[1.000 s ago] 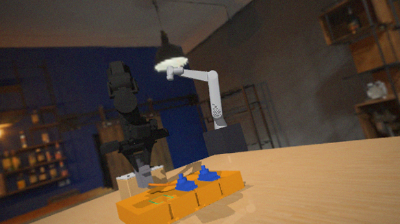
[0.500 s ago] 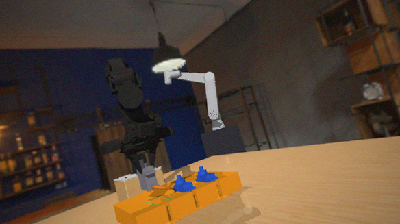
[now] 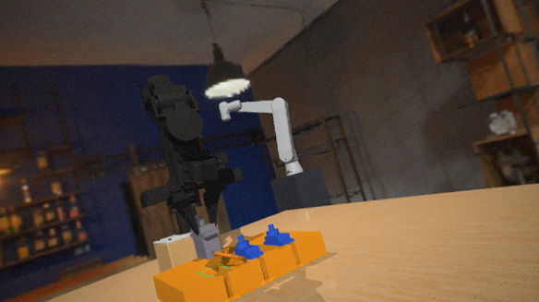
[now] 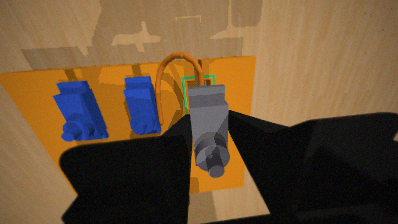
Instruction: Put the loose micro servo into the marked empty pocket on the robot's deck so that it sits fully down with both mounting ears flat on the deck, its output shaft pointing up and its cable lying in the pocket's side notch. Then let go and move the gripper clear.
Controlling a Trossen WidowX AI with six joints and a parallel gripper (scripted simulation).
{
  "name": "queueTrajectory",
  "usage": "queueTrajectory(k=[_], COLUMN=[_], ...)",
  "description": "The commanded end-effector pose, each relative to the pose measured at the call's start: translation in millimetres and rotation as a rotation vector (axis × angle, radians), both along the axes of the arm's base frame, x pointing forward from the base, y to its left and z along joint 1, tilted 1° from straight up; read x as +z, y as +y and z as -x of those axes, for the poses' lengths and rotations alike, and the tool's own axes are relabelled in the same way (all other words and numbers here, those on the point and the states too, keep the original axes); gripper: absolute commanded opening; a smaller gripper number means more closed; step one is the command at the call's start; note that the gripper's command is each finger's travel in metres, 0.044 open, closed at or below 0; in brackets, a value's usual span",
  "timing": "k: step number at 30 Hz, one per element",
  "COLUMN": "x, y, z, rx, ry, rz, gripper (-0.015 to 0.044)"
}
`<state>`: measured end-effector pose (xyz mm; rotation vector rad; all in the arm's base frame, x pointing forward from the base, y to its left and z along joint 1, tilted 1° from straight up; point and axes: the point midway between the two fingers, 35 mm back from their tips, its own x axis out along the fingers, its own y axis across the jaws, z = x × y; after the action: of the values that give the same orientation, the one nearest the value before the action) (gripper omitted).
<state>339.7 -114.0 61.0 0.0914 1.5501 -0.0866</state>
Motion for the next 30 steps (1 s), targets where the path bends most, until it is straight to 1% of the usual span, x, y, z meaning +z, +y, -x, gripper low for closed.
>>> queueTrajectory(k=[1,12,30], x=[-2.7,-18.9,-24.2], y=[-0.3,-0.2,-0.1], z=[-2.8,-2.5,-2.5], rx=[-0.006,-0.006,-0.006], ry=[0.001,0.001,0.001], rz=[0.000,0.000,0.000], gripper=[0.0000,0.0000,0.0000])
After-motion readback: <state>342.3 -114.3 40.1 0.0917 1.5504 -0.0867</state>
